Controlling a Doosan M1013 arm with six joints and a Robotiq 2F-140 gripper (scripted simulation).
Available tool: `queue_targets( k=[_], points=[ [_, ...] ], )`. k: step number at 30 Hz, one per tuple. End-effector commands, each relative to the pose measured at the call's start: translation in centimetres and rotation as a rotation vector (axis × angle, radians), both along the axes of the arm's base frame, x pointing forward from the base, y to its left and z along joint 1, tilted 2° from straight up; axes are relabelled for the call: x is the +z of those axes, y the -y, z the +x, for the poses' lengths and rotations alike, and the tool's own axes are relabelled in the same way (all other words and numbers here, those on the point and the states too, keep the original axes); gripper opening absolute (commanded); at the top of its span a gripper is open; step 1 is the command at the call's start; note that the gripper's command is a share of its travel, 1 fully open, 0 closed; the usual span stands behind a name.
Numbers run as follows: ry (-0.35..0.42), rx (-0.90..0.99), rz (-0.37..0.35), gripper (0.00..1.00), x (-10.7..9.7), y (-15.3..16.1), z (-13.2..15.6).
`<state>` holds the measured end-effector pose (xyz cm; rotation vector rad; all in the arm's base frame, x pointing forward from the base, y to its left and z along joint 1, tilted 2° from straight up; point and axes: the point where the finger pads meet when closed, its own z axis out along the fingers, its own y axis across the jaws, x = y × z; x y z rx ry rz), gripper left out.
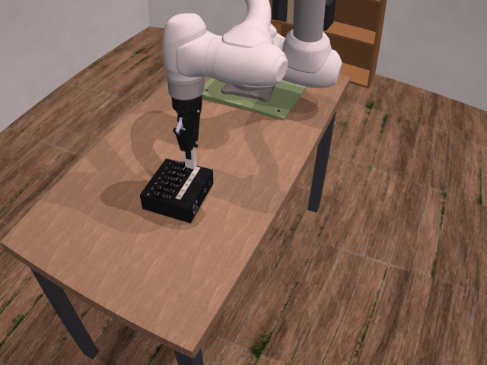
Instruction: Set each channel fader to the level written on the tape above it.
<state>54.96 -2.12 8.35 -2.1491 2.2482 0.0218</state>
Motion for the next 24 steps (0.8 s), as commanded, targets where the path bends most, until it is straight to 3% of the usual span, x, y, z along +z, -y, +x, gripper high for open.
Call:
queue_targets(
  k=[1, 24],
  points=[
    [0.000, 0.000, 0.000, 0.00, 0.01, 0.02, 0.00],
    [0.000, 0.000, 0.000, 0.00, -0.01, 0.63, -0.03]
  ],
)
